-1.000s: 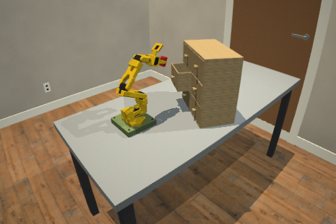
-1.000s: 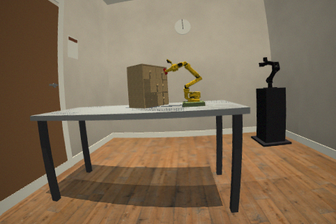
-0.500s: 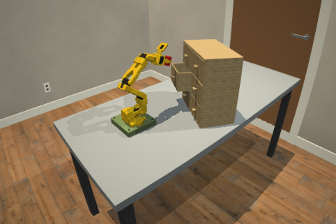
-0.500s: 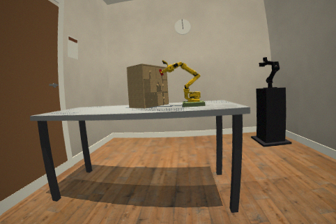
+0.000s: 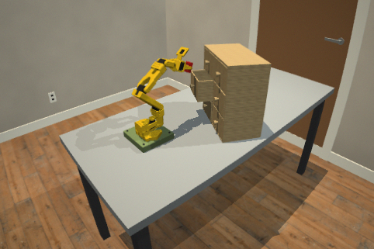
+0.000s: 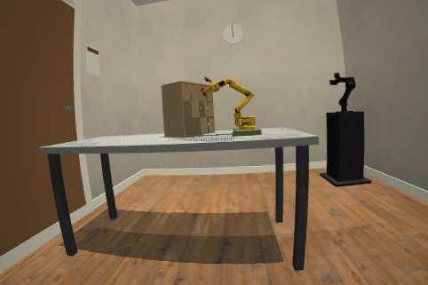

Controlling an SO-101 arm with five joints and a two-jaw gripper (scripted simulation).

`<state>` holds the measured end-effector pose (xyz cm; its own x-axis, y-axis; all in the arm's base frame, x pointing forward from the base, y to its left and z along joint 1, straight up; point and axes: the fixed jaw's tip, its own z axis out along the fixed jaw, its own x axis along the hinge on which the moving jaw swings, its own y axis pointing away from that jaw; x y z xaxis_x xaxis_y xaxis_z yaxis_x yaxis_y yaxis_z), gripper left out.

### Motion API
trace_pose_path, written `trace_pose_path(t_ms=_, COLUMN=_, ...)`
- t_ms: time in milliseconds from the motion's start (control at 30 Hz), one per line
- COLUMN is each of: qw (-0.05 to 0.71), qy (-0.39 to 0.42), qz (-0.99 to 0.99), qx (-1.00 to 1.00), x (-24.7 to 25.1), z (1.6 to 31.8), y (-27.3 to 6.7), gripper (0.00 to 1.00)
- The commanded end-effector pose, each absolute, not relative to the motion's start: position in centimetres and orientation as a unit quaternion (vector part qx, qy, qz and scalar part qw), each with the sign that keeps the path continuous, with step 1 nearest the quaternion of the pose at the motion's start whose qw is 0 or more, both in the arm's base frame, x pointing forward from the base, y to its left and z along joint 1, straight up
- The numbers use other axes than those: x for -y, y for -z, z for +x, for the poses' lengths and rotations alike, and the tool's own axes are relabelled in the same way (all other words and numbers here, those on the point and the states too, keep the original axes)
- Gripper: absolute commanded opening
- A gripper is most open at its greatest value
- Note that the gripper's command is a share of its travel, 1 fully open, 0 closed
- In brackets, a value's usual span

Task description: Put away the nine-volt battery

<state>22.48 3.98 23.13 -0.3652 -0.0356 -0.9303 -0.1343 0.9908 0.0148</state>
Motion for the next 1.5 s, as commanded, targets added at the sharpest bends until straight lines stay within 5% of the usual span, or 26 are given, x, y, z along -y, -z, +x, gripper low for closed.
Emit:
trace_pose_path(t_ms=0, qw=0.572, qy=-0.040, qz=-0.049, qx=-0.818, x=-3.74, z=22.67, y=-23.69, gripper=0.00)
trace_pose_path(t_ms=1467, qw=0.572, qy=-0.038, qz=-0.046, qx=-0.818, x=-3.57, z=22.84, y=-24.04, gripper=0.00)
